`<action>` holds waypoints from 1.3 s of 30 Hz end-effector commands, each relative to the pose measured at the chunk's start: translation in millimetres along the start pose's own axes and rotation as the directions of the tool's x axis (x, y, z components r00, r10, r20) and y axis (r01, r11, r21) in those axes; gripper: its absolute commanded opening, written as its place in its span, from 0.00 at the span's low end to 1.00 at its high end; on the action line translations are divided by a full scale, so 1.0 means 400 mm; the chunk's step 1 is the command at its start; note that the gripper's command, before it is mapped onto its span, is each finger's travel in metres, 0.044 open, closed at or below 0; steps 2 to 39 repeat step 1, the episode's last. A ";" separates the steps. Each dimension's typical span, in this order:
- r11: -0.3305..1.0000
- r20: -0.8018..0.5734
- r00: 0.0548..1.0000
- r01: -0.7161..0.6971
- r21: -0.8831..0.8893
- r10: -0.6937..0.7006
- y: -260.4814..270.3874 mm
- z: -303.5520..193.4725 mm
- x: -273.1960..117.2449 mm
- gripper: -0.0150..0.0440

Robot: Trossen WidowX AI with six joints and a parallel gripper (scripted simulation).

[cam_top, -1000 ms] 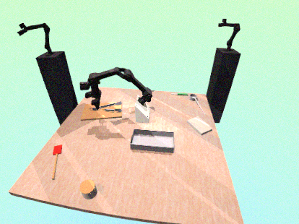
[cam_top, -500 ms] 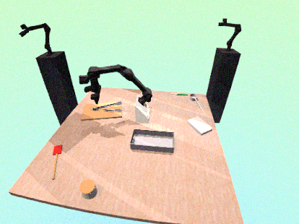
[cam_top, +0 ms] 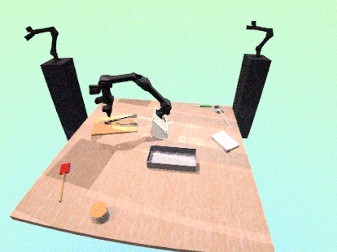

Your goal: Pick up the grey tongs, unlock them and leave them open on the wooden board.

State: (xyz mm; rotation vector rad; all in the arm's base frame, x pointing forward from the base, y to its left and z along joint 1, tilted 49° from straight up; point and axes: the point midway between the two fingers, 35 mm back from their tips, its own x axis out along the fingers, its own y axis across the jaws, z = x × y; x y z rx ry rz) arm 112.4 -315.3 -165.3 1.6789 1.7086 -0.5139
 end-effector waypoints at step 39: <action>1.000 0.001 1.000 0.005 -0.004 -0.005 -0.002 0.000 -0.003 1.00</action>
